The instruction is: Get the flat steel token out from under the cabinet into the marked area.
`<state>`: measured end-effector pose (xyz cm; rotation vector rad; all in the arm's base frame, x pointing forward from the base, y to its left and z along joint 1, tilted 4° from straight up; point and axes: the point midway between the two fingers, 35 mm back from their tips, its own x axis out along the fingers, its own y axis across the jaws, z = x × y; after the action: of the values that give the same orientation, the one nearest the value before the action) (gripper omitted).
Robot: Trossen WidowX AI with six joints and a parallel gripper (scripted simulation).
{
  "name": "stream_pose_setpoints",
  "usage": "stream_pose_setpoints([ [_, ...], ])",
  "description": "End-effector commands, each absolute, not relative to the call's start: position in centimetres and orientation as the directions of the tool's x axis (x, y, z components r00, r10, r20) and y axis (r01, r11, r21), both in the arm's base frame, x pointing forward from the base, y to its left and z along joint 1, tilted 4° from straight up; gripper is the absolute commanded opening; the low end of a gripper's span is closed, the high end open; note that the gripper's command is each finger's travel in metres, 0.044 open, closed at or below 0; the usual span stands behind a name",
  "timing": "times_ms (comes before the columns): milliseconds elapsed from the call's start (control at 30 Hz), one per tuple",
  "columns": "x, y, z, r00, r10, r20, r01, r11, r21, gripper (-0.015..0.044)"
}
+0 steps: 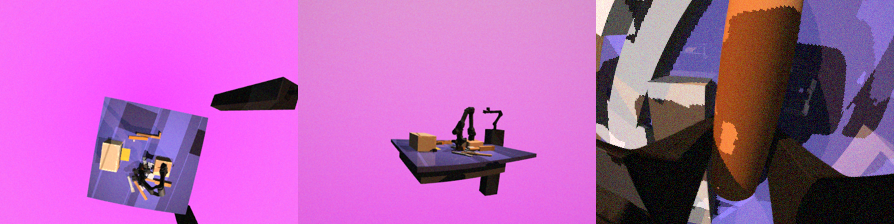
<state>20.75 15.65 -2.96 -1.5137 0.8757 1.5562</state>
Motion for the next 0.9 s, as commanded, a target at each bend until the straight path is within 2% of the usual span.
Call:
stream_pose_setpoints([
  [0, 20.6, 16.2, -2.8, 0.012, 0.074, -0.997, -0.888, -0.457, -0.044, 0.0],
  [867, 19.3, 18.5, -2.6, 0.011, 0.076, -0.997, -0.888, -0.457, -0.044, 0.0],
])
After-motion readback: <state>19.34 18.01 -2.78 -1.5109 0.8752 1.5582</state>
